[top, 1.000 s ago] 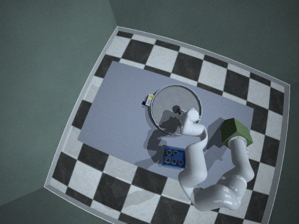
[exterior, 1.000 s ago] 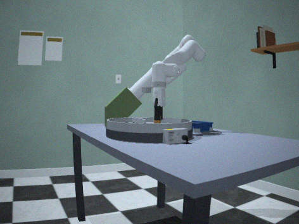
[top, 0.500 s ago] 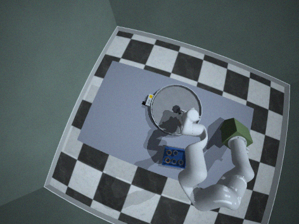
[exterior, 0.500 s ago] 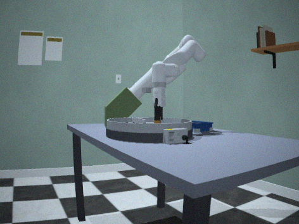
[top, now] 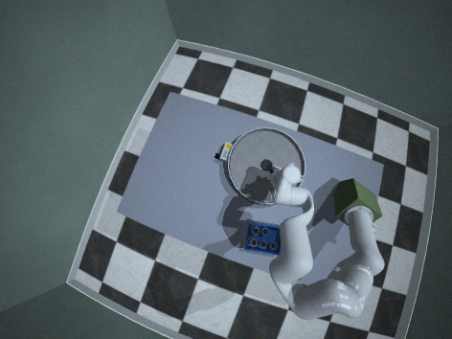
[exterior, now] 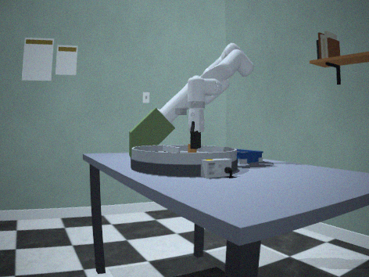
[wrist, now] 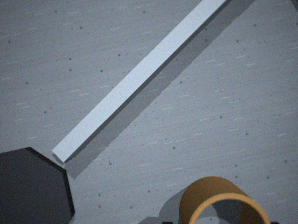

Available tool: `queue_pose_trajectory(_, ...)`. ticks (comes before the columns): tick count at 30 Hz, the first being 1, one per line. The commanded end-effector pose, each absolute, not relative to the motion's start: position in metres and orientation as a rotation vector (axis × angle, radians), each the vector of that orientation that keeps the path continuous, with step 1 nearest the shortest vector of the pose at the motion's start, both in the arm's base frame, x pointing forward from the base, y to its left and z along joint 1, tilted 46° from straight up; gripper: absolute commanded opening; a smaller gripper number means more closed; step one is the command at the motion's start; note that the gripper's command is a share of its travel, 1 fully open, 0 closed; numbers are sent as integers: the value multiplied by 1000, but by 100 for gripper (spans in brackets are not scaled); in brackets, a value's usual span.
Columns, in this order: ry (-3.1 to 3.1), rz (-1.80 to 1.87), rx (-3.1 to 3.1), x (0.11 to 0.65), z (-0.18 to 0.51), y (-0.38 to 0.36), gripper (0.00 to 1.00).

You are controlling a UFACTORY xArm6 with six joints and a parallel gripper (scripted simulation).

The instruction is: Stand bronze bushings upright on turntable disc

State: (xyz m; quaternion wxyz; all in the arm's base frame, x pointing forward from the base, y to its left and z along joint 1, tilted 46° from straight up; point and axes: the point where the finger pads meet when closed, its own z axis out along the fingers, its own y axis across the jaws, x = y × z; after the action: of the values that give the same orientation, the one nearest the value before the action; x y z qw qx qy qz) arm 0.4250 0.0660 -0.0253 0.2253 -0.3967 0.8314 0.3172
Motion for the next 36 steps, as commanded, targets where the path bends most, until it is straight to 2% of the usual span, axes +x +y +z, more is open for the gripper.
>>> queue_pose_trajectory(1,2292,872,-1093,426,-25,65,49)
queue_pose_trajectory(25,2292,872,-1093,426,-24,64,49)
queue_pose_trajectory(36,2292,872,-1093,421,5,35,49)
